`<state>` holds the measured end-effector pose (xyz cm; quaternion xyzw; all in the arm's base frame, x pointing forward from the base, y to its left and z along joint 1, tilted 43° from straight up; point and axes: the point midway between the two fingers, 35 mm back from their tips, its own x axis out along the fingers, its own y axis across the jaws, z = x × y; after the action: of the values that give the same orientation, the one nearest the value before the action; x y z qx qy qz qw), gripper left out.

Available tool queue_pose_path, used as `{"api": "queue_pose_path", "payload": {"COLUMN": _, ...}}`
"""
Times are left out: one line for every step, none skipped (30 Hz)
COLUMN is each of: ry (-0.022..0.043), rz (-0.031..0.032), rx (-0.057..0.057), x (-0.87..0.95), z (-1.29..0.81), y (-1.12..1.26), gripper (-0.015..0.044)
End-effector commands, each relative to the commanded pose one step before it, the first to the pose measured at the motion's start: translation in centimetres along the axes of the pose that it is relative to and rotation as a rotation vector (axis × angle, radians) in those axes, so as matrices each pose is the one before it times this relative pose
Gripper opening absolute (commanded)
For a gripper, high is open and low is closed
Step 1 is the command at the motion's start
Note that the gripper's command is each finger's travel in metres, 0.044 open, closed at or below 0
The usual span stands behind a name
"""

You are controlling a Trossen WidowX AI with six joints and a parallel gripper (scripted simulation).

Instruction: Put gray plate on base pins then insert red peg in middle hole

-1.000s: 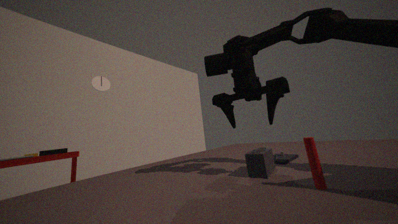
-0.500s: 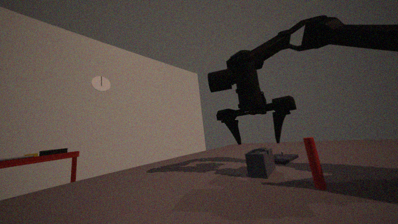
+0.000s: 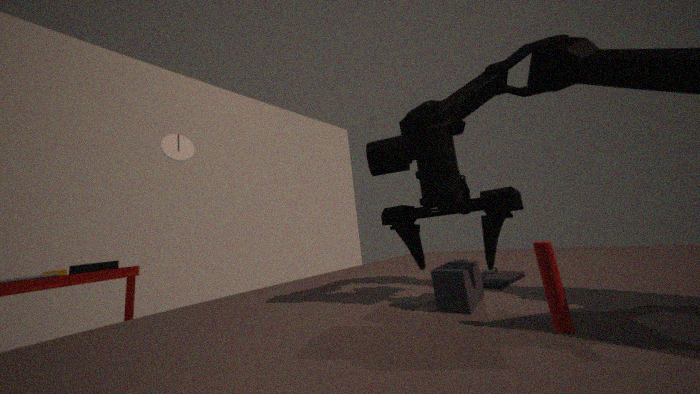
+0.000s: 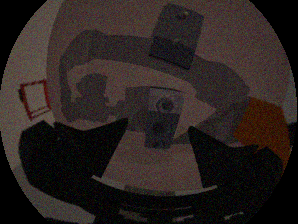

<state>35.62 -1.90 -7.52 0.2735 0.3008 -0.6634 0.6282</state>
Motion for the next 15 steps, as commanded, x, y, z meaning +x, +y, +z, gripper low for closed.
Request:
{"api": "queue_pose_path", "payload": {"ry": -0.00814, "rz": -0.00677, "rx": -0.0086, "x": 0.898, "z": 0.051, "y": -0.203, "gripper": 0.044}}
{"api": "queue_pose_path", "payload": {"ry": -0.00009, "rz": -0.00001, "rx": 0.0, "x": 0.164, "z": 0.001, "y": -0.001, "gripper": 0.044}}
{"api": "queue_pose_path", "payload": {"ry": -0.0001, "rz": -0.00001, "rx": 0.0, "x": 0.163, "z": 0.001, "y": -0.002, "gripper": 0.044}}
{"api": "queue_pose_path", "payload": {"ry": -0.0001, "rz": -0.00001, "rx": 0.0, "x": 0.163, "z": 0.001, "y": -0.003, "gripper": 0.044}}
{"api": "queue_pose_path", "payload": {"ry": -0.00011, "rz": -0.00002, "rx": 0.0, "x": 0.163, "z": 0.002, "y": -0.004, "gripper": 0.044}}
{"api": "queue_pose_path", "payload": {"ry": -0.00012, "rz": -0.00002, "rx": 0.0, "x": 0.163, "z": 0.002, "y": -0.005, "gripper": 0.044}}
{"api": "queue_pose_path", "payload": {"ry": -0.00012, "rz": -0.00002, "rx": 0.0, "x": 0.163, "z": 0.002, "y": -0.005, "gripper": 0.044}}
{"api": "queue_pose_path", "payload": {"ry": -0.00013, "rz": -0.00003, "rx": 0.0, "x": 0.162, "z": 0.002, "y": -0.006, "gripper": 0.044}}
{"api": "queue_pose_path", "payload": {"ry": -0.00014, "rz": -0.00003, "rx": 0.0, "x": 0.162, "z": 0.003, "y": -0.007, "gripper": 0.044}}
{"api": "queue_pose_path", "payload": {"ry": -0.00015, "rz": -0.00003, "rx": 0.0, "x": 0.162, "z": 0.003, "y": -0.008, "gripper": 0.044}}
{"api": "queue_pose_path", "payload": {"ry": -0.00015, "rz": -0.00004, "rx": 0.0, "x": 0.162, "z": 0.003, "y": -0.009, "gripper": 0.044}}
{"api": "queue_pose_path", "payload": {"ry": -0.00016, "rz": -0.00004, "rx": 0.0, "x": 0.161, "z": 0.003, "y": -0.009, "gripper": 0.044}}
{"api": "queue_pose_path", "payload": {"ry": -0.00017, "rz": -0.00004, "rx": 0.0, "x": 0.162, "z": 0.003, "y": -0.01, "gripper": 0.044}}
{"api": "queue_pose_path", "payload": {"ry": -0.00017, "rz": -0.00005, "rx": 0.0, "x": 0.161, "z": 0.004, "y": -0.011, "gripper": 0.044}}
{"api": "queue_pose_path", "payload": {"ry": -0.00018, "rz": -0.00005, "rx": 0.0, "x": 0.161, "z": 0.004, "y": -0.012, "gripper": 0.044}}
